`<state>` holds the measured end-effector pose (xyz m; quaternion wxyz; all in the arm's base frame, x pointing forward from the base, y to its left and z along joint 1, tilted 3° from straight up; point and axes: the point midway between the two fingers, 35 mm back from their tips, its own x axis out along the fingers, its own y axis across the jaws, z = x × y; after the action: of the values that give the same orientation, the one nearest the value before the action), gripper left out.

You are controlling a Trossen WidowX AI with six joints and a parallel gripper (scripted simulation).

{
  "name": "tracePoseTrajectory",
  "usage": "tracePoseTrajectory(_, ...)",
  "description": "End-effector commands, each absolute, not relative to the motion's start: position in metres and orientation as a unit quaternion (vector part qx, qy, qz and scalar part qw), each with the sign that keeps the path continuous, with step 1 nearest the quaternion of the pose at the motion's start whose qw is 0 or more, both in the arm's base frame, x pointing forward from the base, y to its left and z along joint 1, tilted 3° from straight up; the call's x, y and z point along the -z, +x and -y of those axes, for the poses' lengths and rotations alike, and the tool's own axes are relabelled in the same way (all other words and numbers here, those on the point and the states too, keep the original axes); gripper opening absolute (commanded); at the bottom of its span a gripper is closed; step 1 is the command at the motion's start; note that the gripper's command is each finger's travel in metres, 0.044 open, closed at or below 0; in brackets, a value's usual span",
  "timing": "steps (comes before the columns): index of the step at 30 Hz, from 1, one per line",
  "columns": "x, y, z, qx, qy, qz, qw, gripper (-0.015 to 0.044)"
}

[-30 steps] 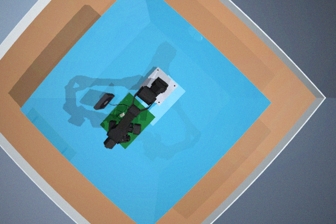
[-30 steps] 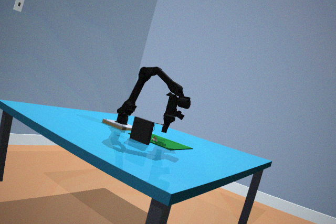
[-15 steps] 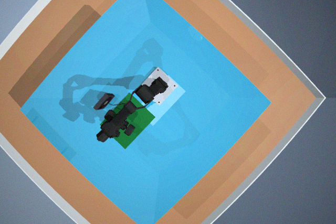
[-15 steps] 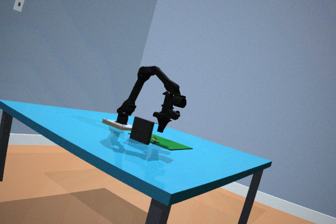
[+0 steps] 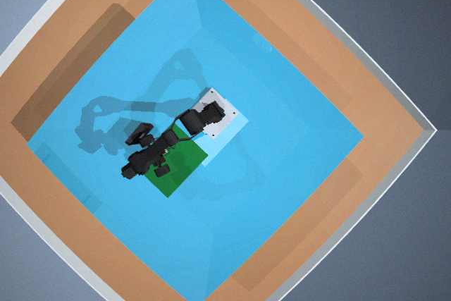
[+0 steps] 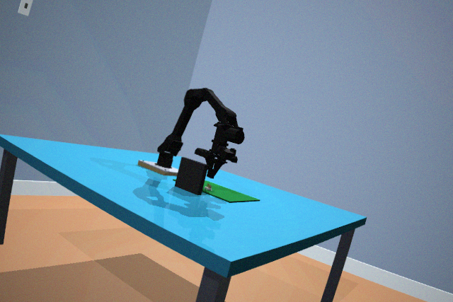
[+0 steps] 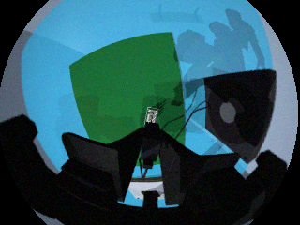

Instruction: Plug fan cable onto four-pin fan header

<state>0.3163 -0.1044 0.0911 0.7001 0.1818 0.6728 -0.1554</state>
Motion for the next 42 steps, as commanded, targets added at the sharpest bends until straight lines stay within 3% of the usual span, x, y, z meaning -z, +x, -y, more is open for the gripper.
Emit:
tracePoseTrajectory(1,-0.090,0.315,0.105,0.166,0.197,-0.671,0.696,0.0000)
tracePoseTrajectory(42,-0.070,0.325,0.108,0.167,0.198,-0.670,0.696,0.0000)
